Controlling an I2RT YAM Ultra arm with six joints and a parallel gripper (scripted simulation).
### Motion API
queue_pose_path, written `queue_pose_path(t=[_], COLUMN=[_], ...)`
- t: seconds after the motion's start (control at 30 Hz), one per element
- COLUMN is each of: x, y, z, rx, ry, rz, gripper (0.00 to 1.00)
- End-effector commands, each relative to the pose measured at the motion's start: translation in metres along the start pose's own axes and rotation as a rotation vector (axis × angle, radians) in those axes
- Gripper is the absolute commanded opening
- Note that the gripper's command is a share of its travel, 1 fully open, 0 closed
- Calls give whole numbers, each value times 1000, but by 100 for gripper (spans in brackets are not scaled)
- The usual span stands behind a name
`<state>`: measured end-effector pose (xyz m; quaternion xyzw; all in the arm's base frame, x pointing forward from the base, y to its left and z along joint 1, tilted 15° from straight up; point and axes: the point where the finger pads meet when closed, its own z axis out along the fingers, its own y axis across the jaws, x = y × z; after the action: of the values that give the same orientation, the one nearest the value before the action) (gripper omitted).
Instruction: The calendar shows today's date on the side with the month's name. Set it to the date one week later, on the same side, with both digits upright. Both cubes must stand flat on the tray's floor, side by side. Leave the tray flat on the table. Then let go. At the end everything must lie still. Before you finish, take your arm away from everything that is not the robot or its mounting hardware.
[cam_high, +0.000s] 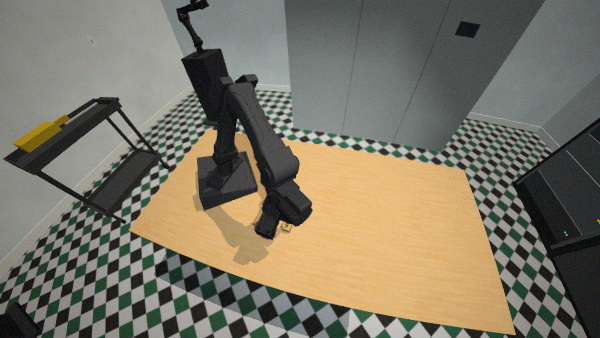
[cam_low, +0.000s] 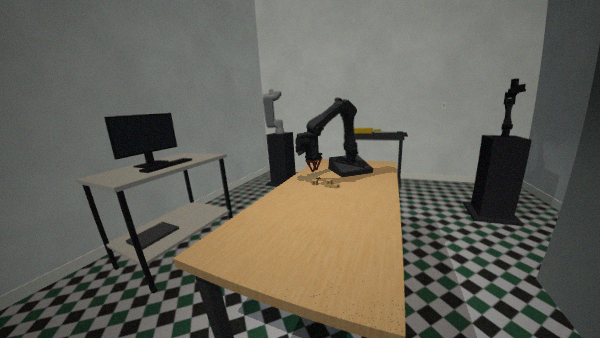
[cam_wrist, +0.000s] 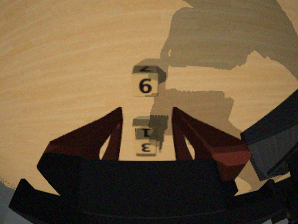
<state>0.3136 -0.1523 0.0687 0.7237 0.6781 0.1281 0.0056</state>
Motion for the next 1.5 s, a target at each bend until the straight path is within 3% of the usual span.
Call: queue_pose_path(t=[0.0, 0.9, 1.47], x=[-2, -2, -2], y=[3, 4, 4], z=[-2, 34, 40], rx=[-16, -16, -16], ry=[-10, -10, -10], rz=[-2, -2, -2], gripper=[45, 45, 45])
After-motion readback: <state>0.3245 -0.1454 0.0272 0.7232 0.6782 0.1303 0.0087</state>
